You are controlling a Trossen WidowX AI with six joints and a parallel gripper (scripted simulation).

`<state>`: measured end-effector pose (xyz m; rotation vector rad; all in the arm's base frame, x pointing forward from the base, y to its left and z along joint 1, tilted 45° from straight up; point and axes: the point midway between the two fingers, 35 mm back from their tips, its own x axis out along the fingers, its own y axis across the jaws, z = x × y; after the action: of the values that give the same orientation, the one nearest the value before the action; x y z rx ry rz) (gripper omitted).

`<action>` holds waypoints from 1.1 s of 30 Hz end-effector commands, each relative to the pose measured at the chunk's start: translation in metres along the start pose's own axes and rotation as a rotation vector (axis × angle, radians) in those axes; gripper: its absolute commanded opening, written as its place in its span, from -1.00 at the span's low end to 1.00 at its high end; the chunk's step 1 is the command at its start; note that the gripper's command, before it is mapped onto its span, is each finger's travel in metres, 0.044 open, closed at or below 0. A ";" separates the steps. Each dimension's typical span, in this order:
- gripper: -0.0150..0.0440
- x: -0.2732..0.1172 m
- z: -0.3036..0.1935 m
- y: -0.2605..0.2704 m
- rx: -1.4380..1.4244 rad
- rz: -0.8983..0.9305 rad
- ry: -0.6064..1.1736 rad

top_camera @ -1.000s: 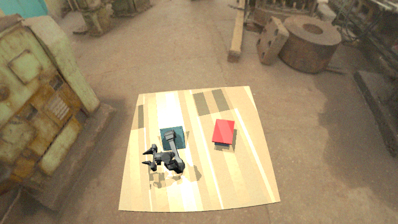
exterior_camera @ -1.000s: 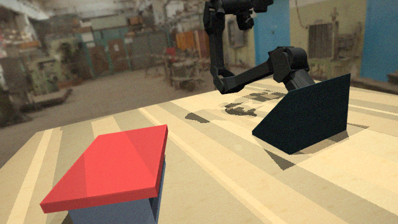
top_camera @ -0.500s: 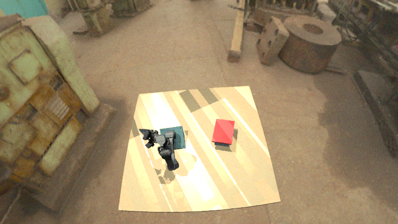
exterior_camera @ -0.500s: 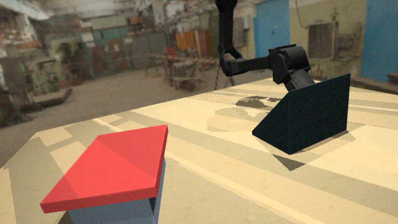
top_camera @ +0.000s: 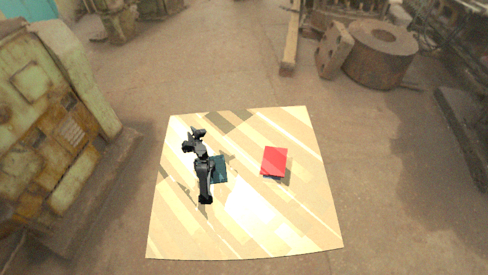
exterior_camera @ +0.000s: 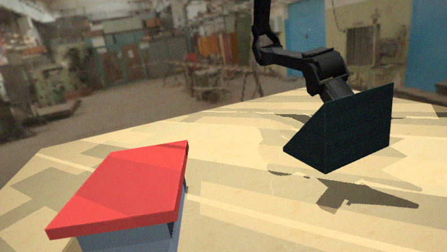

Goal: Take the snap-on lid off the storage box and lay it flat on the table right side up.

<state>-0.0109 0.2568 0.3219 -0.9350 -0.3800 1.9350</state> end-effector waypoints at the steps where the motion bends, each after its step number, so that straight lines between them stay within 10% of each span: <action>1: 0.31 0.026 -0.069 -0.028 0.420 -0.141 0.245; 16: 0.31 0.027 -0.216 -0.057 1.213 -0.689 0.598; 33: 0.31 -0.045 -0.369 -0.028 1.803 -1.848 0.596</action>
<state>0.2576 0.2416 0.1496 0.0397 0.7679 0.1953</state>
